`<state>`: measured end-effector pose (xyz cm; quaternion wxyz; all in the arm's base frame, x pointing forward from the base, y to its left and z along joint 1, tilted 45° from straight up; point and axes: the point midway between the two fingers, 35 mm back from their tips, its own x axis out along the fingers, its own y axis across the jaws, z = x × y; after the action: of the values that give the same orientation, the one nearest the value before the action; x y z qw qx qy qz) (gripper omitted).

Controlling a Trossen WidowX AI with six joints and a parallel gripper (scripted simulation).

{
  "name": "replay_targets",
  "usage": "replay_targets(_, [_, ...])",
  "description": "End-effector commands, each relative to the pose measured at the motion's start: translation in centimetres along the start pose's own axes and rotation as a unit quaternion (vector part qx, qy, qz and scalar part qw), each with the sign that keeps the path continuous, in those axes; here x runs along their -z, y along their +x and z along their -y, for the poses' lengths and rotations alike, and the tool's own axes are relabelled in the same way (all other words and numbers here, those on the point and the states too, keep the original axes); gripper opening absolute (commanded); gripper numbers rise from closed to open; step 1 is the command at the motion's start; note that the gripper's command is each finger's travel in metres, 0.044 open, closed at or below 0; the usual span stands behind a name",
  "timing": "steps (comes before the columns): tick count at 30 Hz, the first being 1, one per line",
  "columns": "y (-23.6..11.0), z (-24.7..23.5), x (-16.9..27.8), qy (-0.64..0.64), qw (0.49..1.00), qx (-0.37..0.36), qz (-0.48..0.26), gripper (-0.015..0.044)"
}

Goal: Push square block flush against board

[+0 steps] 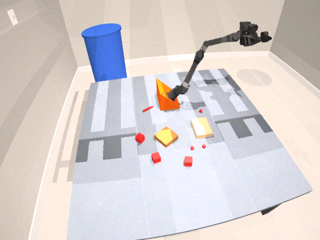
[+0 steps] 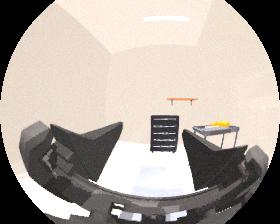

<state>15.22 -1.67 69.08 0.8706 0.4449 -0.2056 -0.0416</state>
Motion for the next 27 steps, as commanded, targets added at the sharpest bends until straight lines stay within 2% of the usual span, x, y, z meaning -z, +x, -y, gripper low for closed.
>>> replay_targets(1, [0.0,0.0,0.0,0.000,1.000,0.000,0.000,0.0374])
replay_targets(7, [0.5,-0.4,0.9,-0.034,0.999,-0.002,0.013,0.0216])
replay_targets(15, [2.8,-1.1,5.9,-0.126,0.992,-0.005,0.004,0.0006])
replay_targets(27, [6.4,0.5,10.6,-0.223,0.975,0.017,0.000,0.0000])
